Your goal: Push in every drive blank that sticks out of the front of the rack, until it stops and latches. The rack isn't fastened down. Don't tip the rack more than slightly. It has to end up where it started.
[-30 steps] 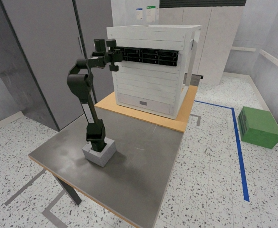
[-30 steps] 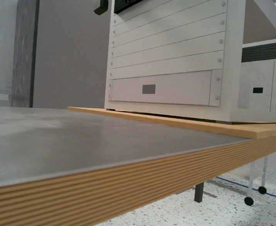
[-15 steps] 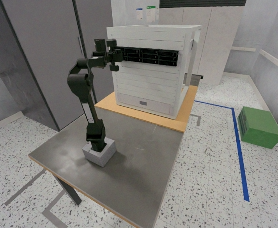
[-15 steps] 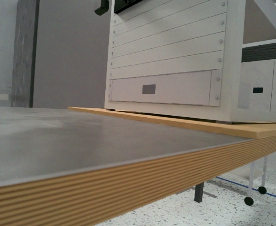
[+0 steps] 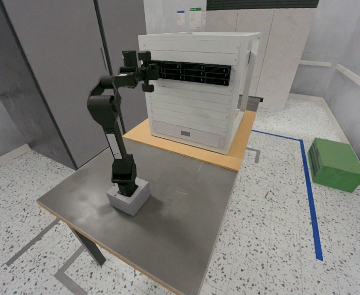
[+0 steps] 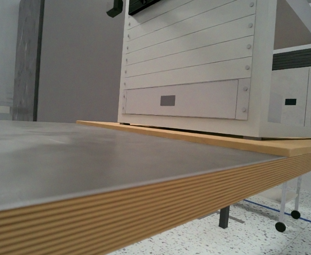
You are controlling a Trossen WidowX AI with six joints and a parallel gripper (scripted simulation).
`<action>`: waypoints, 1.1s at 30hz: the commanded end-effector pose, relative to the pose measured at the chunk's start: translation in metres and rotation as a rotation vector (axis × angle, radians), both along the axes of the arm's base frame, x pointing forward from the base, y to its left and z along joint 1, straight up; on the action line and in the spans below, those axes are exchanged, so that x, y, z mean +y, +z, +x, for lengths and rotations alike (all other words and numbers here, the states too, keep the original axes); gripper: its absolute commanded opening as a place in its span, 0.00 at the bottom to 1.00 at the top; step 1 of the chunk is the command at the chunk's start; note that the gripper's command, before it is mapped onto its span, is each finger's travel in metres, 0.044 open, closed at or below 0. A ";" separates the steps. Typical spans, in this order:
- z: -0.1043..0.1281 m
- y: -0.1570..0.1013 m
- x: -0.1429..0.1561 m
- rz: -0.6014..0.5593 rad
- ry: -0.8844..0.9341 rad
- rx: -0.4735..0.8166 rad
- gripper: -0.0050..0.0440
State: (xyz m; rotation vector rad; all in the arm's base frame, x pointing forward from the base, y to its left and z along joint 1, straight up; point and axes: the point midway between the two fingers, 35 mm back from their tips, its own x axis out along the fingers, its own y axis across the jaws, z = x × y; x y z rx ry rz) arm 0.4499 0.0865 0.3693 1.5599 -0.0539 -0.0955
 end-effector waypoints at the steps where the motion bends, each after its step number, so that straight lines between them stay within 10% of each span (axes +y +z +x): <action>1: 0.000 0.011 -0.001 0.010 -0.001 -0.026 0.00; 33: -0.027 0.011 0.001 0.010 -0.001 -0.026 0.00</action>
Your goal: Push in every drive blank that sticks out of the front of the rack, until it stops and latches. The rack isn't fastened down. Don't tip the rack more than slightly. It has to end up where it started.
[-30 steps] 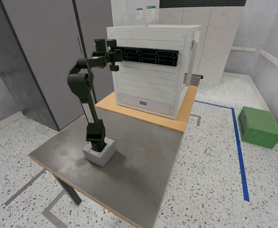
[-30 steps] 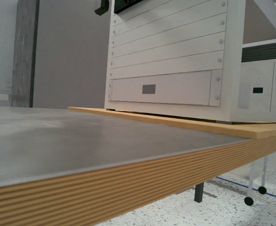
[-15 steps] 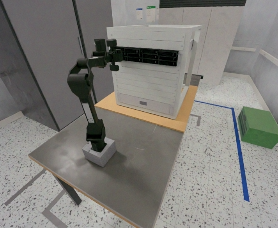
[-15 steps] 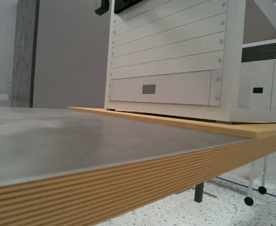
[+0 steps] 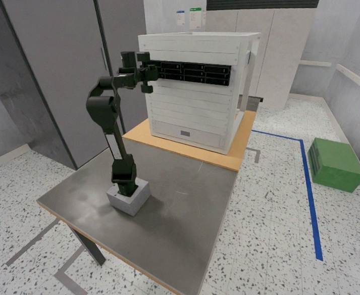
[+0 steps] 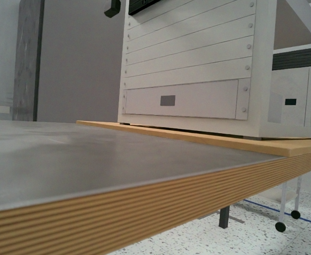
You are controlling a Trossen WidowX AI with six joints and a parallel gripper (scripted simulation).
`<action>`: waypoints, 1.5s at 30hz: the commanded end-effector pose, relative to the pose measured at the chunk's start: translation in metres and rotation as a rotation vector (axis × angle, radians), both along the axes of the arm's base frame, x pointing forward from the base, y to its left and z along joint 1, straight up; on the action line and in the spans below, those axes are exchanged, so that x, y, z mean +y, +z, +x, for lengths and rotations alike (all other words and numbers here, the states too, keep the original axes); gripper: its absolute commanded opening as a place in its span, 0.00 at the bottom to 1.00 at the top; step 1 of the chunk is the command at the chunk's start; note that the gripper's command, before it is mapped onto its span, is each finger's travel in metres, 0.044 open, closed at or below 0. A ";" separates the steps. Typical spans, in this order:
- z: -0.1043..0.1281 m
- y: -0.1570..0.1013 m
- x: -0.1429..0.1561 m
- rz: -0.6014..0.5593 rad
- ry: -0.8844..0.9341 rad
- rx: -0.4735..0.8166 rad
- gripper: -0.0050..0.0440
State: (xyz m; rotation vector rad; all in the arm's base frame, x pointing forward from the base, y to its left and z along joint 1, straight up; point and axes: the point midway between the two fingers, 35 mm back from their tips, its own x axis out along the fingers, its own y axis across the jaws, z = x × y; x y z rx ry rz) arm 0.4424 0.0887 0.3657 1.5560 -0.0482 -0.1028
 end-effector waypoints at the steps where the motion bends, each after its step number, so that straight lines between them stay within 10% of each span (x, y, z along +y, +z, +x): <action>1: -0.025 0.015 0.000 0.014 0.000 -0.034 0.00; 45: -0.056 -0.009 0.002 0.014 0.000 -0.034 0.00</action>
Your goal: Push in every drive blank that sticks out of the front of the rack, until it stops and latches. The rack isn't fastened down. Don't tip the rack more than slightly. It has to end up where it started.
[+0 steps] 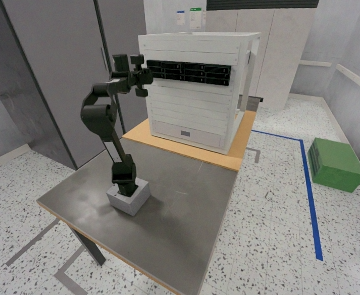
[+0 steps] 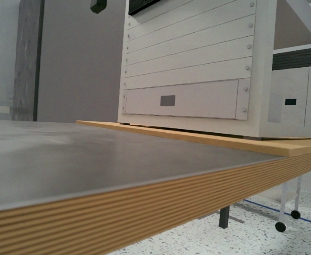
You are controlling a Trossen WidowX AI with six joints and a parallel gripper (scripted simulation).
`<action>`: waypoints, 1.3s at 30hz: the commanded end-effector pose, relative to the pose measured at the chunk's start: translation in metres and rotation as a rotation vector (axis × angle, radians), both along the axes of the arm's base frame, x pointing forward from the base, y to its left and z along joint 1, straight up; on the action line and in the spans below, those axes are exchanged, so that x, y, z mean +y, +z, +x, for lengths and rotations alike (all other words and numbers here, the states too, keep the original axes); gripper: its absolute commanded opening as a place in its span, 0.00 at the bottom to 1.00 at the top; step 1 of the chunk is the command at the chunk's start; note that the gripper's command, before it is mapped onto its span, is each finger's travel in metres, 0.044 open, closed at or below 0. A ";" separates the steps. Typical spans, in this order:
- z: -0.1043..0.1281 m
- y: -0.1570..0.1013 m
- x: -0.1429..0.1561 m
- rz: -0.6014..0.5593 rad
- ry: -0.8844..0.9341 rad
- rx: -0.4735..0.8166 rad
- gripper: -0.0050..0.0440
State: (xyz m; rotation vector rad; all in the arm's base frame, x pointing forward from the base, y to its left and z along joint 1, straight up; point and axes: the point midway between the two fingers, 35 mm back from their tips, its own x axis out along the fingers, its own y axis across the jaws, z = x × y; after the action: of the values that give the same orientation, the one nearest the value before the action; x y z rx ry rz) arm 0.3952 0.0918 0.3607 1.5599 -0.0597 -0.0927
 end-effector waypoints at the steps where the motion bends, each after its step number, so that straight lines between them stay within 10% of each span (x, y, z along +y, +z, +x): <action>1: -0.009 -0.007 -0.001 0.011 0.001 -0.020 0.00; 39: 0.013 -0.009 -0.002 0.011 0.001 -0.020 0.00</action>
State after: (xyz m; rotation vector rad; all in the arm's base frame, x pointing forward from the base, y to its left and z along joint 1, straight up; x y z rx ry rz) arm 0.4067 0.0904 0.3401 1.5586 -0.0549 -0.0946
